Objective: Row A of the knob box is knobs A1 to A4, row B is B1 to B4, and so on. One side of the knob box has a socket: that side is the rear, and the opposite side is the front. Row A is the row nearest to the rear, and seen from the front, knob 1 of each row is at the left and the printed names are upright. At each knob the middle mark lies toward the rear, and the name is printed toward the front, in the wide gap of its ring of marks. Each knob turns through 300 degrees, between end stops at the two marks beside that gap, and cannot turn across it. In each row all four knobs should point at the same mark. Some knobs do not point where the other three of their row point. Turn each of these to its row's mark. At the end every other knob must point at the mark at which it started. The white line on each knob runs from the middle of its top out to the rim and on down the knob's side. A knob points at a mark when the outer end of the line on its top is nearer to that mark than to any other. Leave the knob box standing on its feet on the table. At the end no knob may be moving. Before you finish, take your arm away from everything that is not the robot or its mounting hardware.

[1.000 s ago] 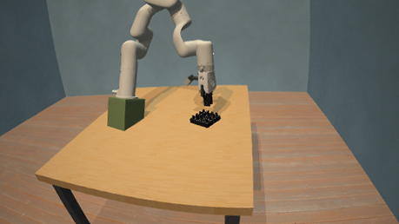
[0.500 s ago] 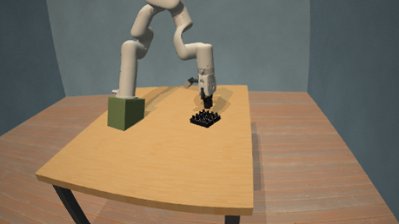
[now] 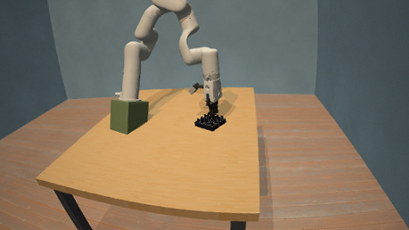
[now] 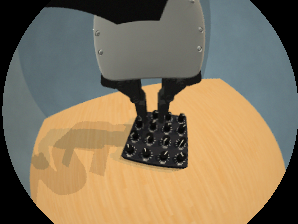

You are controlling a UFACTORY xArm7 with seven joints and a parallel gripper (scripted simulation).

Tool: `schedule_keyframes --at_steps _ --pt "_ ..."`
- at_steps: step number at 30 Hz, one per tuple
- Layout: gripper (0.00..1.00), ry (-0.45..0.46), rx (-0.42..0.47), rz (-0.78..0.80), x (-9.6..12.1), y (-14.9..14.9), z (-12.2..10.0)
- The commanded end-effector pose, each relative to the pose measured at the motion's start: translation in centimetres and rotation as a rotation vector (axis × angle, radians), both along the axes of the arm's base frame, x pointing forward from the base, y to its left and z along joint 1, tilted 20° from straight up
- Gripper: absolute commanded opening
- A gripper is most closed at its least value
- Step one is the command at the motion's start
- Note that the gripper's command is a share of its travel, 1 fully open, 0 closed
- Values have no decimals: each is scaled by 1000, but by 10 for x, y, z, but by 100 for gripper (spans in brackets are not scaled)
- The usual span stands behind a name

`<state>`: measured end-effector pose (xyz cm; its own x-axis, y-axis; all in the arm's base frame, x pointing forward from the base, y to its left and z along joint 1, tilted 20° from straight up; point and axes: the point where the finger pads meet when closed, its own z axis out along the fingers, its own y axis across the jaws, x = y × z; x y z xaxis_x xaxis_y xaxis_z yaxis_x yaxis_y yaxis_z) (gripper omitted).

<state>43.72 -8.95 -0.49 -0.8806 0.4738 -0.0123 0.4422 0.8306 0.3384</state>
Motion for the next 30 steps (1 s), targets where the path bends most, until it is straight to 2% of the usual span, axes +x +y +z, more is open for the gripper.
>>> schedule_keyframes --at_steps 1,30 --pt "19 -3 -1 -2 2 0 -2" --pt "19 -3 -2 -2 3 2 -10"
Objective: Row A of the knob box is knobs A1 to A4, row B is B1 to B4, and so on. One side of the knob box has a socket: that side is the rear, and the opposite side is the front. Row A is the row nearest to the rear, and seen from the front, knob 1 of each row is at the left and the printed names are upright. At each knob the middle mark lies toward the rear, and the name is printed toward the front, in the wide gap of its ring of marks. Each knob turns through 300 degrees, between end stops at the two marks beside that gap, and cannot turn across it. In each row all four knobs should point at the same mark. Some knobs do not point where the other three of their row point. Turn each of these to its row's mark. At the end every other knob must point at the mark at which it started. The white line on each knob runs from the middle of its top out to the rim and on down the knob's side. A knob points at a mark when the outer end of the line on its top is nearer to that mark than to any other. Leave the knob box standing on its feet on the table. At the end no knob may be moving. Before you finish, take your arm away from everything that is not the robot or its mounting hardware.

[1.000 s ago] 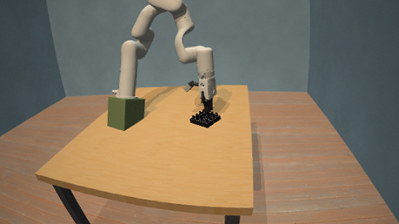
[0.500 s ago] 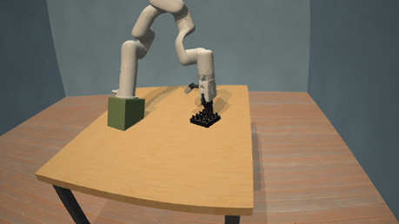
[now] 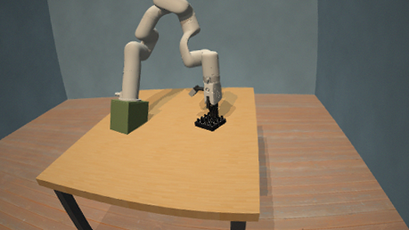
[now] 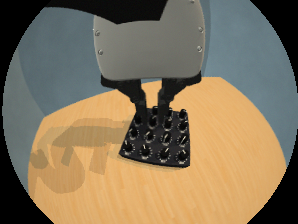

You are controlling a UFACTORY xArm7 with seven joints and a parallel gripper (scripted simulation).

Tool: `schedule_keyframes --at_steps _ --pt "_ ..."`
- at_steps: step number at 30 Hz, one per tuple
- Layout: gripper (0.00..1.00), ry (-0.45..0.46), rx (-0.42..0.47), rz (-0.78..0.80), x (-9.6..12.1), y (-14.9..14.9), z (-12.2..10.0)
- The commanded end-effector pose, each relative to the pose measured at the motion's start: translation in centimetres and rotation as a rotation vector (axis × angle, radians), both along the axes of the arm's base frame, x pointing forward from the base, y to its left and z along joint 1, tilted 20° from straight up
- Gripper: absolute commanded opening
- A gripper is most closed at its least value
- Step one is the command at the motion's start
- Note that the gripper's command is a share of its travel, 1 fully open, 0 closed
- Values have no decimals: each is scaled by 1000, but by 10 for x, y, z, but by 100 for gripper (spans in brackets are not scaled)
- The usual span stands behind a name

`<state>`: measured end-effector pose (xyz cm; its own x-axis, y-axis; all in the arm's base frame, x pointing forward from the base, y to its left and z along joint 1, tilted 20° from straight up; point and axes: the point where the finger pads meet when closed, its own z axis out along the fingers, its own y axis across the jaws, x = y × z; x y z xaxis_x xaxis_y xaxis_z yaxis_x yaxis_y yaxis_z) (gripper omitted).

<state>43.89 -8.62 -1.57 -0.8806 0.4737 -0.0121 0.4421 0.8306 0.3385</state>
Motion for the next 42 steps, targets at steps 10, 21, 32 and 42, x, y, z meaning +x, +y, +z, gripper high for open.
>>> schedule_keyframes --at_steps 10,21,32,42 --pt "19 -3 -2 -2 1 -1 1" --pt "19 -3 -2 -2 1 -1 1" --pt "19 -3 -2 -2 1 -1 1" --pt "19 -3 -2 -2 2 0 -4"
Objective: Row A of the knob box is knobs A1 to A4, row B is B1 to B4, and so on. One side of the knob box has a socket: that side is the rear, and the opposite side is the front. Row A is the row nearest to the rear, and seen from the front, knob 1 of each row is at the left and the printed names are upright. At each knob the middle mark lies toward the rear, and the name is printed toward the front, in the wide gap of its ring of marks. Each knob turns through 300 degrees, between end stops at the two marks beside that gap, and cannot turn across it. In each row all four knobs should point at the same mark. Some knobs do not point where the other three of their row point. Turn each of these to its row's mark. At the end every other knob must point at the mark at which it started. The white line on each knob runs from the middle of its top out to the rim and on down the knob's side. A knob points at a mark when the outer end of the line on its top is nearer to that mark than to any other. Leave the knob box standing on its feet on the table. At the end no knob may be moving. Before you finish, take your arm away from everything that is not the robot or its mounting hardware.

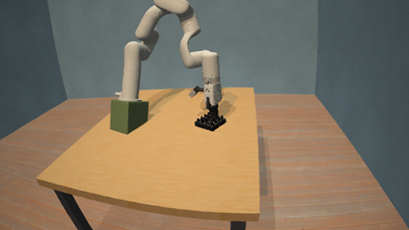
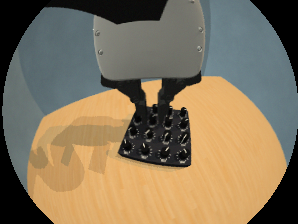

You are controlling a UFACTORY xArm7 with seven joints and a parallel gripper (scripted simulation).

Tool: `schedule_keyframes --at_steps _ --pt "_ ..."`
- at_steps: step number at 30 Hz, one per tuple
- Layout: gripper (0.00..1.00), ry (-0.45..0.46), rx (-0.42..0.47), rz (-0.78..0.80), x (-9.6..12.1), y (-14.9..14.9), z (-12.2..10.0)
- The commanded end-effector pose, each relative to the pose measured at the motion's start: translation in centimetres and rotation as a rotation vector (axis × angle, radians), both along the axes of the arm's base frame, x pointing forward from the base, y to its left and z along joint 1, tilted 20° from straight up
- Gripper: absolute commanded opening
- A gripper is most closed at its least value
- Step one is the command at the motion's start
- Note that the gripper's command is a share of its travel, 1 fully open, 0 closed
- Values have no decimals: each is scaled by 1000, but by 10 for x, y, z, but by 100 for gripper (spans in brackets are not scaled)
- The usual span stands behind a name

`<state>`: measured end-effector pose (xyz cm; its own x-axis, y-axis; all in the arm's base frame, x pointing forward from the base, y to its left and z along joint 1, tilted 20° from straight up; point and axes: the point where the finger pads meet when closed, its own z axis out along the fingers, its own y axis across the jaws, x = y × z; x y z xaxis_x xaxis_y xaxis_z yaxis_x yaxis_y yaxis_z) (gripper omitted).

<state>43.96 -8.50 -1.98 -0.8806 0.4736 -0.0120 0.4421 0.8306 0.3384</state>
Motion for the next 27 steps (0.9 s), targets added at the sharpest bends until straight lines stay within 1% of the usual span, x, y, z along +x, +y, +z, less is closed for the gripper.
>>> schedule_keyframes --at_steps 1,13,27 --pt "19 -3 -2 -2 2 -1 -1" --pt "19 -3 -2 -2 2 1 -6" --pt "19 -3 -2 -2 2 1 -6"
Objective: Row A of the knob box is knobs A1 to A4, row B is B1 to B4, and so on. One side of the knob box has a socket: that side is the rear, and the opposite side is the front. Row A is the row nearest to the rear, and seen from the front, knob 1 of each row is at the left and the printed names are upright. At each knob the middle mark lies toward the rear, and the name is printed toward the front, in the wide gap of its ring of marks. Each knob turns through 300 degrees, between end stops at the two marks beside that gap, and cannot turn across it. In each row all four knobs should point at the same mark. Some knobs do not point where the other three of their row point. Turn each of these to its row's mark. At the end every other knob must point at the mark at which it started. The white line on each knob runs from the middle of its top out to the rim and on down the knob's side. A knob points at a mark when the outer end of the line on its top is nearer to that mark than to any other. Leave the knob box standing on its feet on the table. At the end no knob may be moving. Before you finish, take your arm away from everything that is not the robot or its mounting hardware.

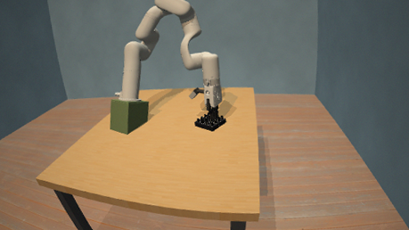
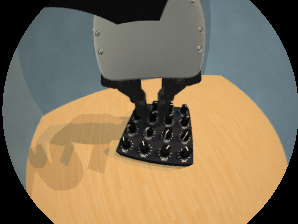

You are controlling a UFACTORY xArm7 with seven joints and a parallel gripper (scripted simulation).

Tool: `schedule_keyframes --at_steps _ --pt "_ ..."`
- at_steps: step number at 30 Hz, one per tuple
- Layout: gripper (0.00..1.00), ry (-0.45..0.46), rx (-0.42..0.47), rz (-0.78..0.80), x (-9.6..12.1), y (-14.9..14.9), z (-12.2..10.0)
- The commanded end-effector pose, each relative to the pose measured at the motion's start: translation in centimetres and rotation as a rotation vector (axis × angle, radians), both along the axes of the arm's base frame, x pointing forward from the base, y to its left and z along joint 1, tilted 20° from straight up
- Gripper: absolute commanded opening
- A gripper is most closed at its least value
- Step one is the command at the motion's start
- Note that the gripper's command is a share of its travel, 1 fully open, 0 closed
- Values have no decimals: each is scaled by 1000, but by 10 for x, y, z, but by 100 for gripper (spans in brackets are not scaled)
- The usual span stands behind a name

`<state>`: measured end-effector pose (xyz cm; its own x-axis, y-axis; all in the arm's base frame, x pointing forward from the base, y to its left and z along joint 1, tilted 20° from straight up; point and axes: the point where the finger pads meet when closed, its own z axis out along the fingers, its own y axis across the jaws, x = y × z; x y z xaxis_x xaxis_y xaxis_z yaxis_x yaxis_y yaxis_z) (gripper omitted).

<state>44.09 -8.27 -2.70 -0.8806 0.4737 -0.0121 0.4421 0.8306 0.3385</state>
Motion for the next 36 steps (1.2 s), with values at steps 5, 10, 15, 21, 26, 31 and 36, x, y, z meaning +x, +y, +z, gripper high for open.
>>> schedule_keyframes --at_steps 5,10,15,21,26,31,36 --pt "19 -3 -2 -2 1 -1 1" --pt "19 -3 -2 -2 1 -1 1" --pt "19 -3 -2 -2 1 -1 1" --pt "19 -3 -2 -2 1 -1 1" --pt "8 -3 -2 -2 1 -1 1" --pt "8 -3 -2 -2 1 -1 1" --pt "8 -3 -2 -2 1 -1 1"
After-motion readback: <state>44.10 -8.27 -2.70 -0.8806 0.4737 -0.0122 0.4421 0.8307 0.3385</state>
